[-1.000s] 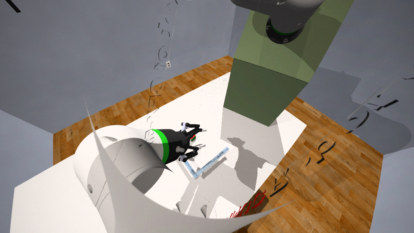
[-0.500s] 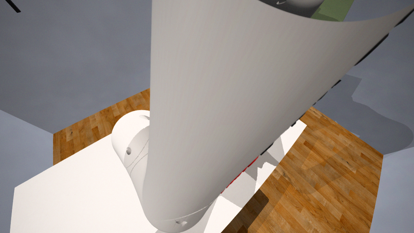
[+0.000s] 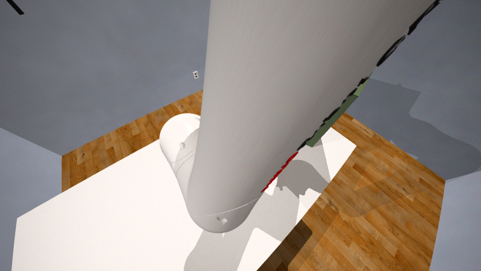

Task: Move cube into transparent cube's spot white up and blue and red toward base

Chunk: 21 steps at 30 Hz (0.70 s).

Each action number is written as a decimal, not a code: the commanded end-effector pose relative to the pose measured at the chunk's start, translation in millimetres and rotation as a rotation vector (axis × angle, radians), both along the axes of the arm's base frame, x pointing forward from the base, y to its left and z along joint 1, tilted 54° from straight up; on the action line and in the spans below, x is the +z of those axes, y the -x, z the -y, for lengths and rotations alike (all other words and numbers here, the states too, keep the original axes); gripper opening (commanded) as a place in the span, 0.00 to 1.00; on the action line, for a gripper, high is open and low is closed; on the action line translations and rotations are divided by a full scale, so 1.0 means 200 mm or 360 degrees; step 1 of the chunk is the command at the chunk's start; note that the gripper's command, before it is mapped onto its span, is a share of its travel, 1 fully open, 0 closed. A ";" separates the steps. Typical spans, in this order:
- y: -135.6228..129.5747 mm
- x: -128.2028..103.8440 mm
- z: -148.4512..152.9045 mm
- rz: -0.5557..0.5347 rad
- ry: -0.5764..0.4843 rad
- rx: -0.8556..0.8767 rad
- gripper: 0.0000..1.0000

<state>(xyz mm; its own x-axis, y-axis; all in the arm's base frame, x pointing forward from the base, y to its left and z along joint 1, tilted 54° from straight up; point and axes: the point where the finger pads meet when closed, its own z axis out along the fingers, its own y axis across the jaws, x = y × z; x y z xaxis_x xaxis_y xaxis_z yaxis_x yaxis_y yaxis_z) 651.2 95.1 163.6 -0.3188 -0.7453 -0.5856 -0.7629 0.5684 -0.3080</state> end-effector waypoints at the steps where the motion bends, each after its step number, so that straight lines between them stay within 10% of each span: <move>1: -0.03 -0.01 0.01 -0.0009 -0.0110 -0.0147 0.41; 21: -0.14 -0.04 0.12 -0.0055 -0.0740 -0.0902 0.41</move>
<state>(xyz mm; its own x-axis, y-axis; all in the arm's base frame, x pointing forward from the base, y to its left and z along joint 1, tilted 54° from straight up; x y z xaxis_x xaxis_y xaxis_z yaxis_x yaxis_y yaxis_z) 677.3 72.9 155.3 -0.6012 -0.1723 -0.7803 -0.3432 0.9375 0.0574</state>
